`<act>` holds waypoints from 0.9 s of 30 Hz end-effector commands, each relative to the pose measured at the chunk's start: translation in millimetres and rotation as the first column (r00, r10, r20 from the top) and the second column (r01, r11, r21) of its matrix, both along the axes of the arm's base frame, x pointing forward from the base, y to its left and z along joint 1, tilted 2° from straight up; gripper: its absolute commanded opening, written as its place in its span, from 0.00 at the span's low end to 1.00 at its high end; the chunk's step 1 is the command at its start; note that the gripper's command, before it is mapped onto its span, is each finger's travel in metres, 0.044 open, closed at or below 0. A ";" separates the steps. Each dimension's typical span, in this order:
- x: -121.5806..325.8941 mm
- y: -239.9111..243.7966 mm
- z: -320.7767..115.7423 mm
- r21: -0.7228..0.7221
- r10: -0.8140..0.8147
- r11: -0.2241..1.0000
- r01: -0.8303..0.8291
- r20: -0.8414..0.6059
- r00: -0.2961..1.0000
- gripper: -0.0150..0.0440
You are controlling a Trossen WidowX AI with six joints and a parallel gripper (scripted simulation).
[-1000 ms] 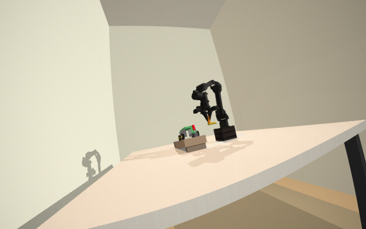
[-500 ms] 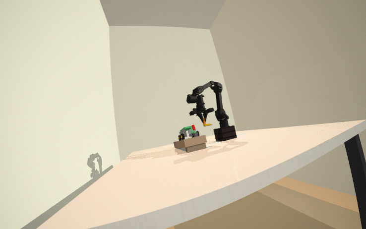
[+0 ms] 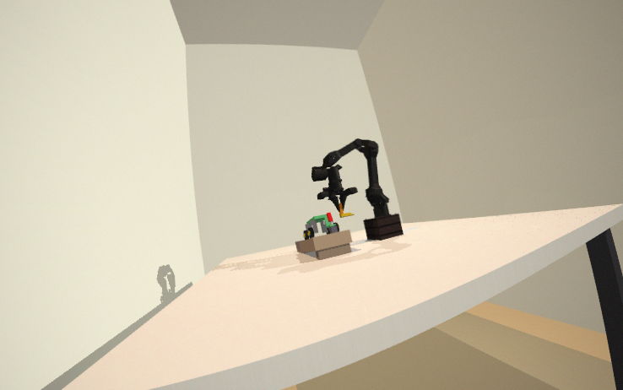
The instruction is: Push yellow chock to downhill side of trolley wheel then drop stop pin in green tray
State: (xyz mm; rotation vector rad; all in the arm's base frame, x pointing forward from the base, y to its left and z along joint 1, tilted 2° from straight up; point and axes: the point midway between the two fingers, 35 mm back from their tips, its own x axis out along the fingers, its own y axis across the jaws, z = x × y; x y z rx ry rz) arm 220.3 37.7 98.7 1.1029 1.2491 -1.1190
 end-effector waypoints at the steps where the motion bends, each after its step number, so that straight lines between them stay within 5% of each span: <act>1: 6.2 -15.7 -0.9 -0.004 0.003 1.000 -0.003 0.001 1.000 0.25; 27: 37.9 -103.3 -5.9 -0.014 0.002 1.000 -0.002 0.004 1.000 0.25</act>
